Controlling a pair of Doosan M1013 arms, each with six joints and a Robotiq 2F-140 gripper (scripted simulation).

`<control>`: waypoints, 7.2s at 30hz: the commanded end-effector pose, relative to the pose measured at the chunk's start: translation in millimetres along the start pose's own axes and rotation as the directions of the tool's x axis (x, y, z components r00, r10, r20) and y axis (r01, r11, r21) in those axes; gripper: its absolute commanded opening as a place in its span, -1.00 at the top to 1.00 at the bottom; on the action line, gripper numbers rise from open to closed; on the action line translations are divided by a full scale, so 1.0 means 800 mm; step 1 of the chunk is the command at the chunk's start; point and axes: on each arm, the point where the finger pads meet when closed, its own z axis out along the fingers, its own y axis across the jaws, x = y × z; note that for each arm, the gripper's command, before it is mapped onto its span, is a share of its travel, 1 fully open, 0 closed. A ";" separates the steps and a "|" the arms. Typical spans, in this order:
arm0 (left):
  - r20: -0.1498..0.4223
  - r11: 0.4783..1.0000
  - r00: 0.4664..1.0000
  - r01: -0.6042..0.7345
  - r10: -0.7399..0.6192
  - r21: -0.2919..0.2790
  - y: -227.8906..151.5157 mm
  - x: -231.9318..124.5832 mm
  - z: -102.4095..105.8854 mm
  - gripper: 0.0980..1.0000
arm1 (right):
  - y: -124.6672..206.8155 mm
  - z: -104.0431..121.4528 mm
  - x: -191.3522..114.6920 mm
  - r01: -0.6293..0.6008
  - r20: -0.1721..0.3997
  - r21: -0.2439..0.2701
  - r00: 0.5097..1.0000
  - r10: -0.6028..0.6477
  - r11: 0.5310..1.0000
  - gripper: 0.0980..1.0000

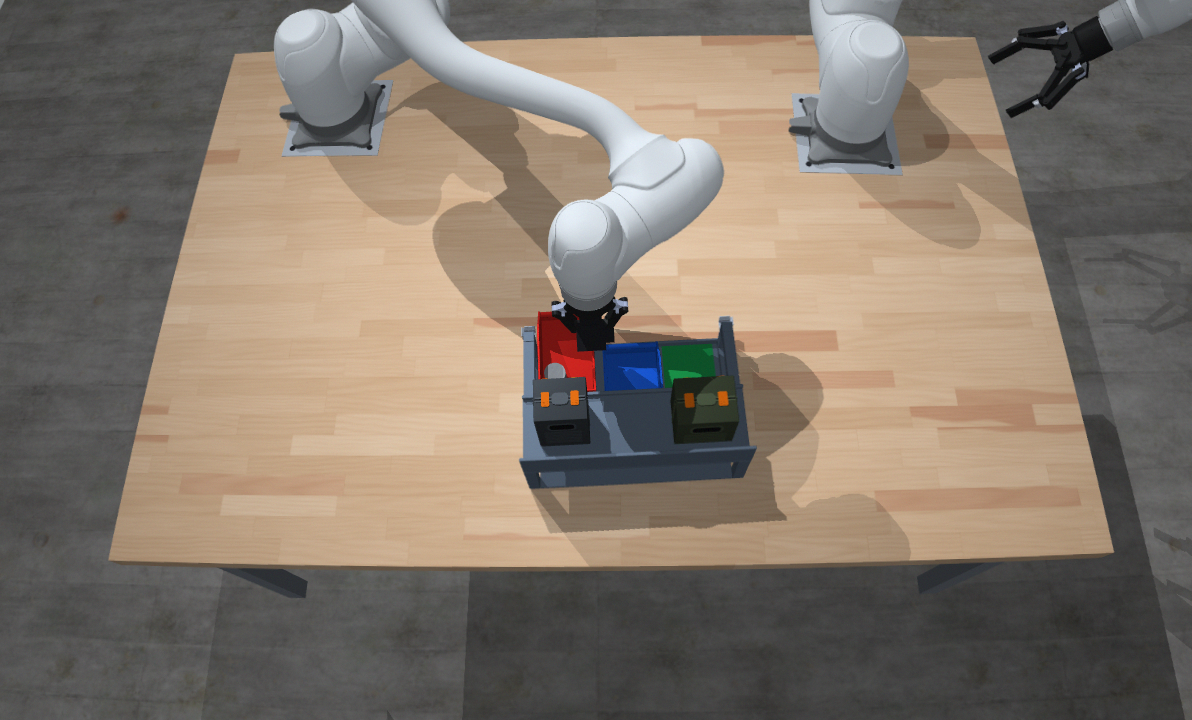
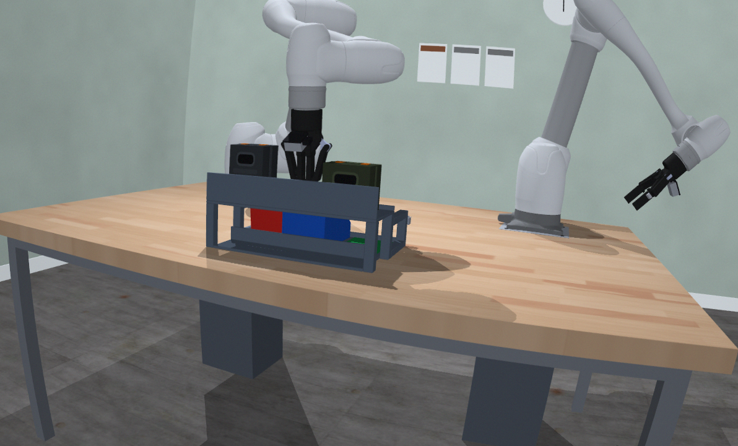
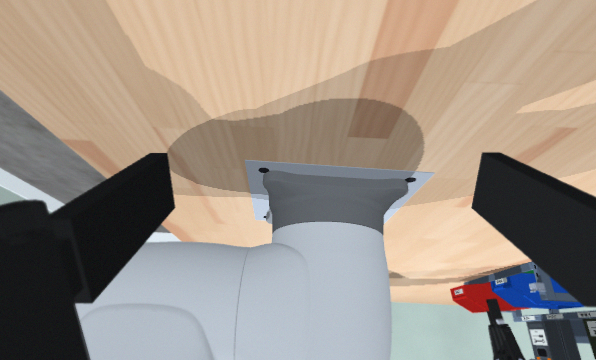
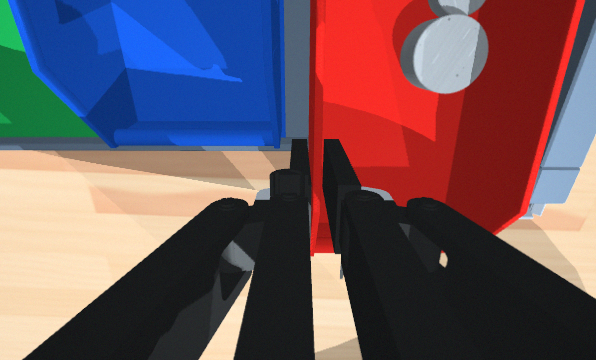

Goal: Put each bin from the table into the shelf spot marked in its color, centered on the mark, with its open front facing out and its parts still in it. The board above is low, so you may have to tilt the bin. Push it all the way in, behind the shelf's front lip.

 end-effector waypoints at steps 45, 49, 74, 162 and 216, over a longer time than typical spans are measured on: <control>-0.001 1.000 1.000 0.000 0.000 0.000 0.000 0.000 -0.001 -1.00 | 0.000 -0.015 -0.001 0.000 -0.001 0.001 1.000 0.000 1.000 0.88; -0.001 1.000 1.000 0.000 0.000 0.000 0.000 0.000 -0.001 -1.00 | 0.000 -0.021 -0.002 0.000 -0.001 0.001 1.000 0.000 1.000 0.88; -0.001 1.000 1.000 0.000 0.000 0.000 0.000 0.000 -0.001 -1.00 | 0.000 -0.065 -0.007 0.000 -0.001 0.001 1.000 0.000 1.000 0.88; -0.001 1.000 1.000 0.000 0.000 0.000 0.000 0.000 -0.001 -1.00 | 0.000 -0.126 -0.015 0.000 -0.001 0.001 1.000 0.000 1.000 1.00; -0.001 1.000 1.000 0.000 0.000 0.000 0.000 0.000 -0.001 -1.00 | 0.060 -0.078 -0.136 0.993 -0.004 -0.120 0.000 -1.000 0.001 1.00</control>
